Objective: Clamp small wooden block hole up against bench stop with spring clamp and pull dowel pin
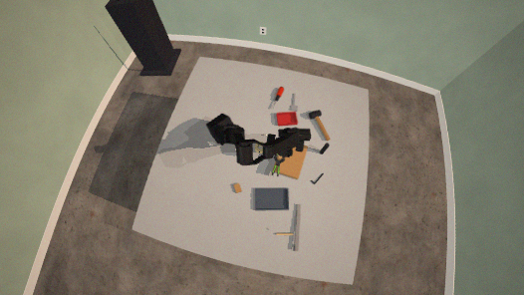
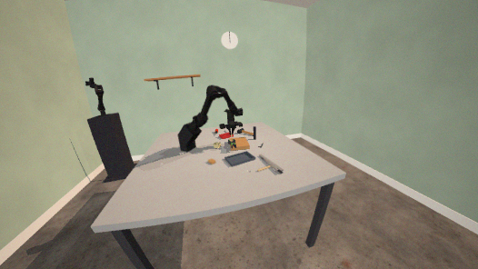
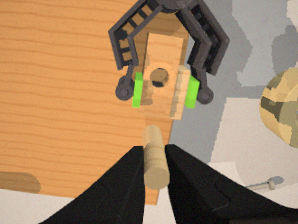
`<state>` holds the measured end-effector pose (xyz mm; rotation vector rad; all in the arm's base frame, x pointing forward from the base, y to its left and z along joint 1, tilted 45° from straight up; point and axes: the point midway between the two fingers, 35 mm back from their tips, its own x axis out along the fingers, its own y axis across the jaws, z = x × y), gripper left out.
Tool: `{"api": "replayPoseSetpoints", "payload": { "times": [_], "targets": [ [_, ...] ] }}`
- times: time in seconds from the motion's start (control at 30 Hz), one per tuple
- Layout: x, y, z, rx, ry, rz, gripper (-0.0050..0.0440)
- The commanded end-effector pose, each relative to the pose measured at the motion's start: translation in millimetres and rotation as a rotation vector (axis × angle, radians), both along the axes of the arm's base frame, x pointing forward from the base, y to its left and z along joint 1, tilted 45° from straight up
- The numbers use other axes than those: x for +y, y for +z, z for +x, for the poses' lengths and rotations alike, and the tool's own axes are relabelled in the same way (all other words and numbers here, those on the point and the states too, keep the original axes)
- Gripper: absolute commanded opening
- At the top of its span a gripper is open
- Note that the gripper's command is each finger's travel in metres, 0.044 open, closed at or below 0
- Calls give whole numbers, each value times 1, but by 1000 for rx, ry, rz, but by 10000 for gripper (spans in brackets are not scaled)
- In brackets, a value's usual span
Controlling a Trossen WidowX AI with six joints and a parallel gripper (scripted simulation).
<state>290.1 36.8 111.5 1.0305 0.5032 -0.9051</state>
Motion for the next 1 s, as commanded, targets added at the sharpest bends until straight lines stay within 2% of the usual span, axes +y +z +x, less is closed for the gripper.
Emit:
{"api": "replayPoseSetpoints", "payload": {
  "times": [0.0, 0.97],
  "targets": [
    [4, -1, 2, 3, -5, 0, 0],
    [32, -9, 7, 5, -28, 23, 0]
  ]
}}
